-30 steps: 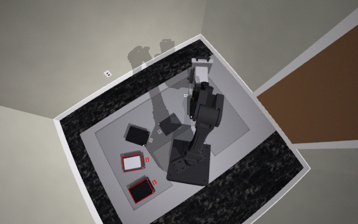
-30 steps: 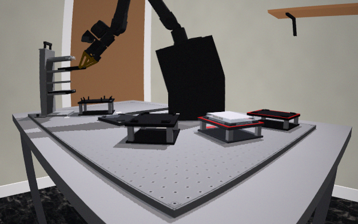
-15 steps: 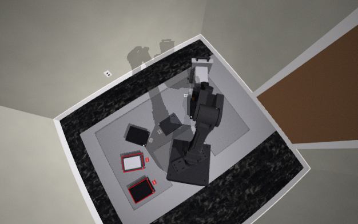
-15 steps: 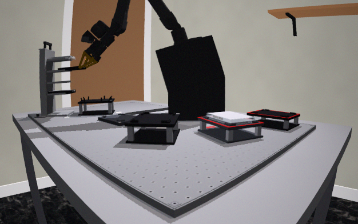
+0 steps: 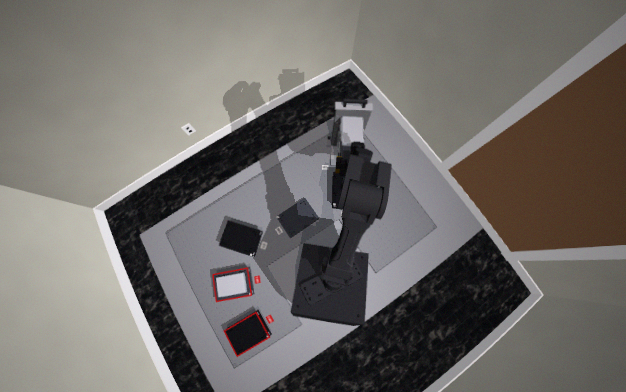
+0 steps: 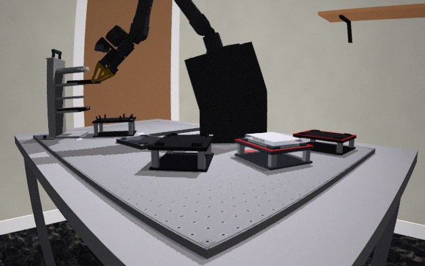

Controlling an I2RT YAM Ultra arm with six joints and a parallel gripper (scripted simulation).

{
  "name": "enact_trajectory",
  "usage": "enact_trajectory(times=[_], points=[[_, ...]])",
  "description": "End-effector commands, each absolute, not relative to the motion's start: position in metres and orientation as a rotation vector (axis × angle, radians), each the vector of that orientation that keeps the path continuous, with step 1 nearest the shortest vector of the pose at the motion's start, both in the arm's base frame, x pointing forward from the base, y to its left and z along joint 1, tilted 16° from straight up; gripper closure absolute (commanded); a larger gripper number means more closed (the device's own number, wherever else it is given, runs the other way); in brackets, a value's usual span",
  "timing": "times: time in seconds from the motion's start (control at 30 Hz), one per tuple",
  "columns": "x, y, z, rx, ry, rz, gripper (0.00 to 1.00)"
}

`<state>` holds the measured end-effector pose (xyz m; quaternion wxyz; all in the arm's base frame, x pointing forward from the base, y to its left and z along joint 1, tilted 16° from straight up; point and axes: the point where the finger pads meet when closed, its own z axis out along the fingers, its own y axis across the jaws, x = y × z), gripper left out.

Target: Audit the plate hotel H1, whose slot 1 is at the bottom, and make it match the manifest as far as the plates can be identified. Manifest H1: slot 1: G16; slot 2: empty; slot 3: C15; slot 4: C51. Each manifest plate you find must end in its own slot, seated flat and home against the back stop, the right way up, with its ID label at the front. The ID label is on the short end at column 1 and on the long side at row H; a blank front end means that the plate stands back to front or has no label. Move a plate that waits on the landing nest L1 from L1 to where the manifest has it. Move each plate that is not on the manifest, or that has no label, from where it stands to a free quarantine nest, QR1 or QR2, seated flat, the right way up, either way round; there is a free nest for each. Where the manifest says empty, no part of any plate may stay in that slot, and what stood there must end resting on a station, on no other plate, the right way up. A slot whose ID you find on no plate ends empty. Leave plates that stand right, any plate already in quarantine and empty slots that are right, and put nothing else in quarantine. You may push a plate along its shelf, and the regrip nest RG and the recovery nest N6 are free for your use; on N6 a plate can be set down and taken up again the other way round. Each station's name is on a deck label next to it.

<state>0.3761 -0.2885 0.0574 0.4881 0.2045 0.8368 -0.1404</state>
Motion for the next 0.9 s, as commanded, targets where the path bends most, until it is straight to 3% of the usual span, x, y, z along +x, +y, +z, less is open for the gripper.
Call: enact_trajectory(times=[0.0,0.87], points=[[0.380,-0.291,0.064,0.492,2.018,-0.349,0.14],[0.393,-0.299,0.061,0.491,2.018,-0.349,0.14]])
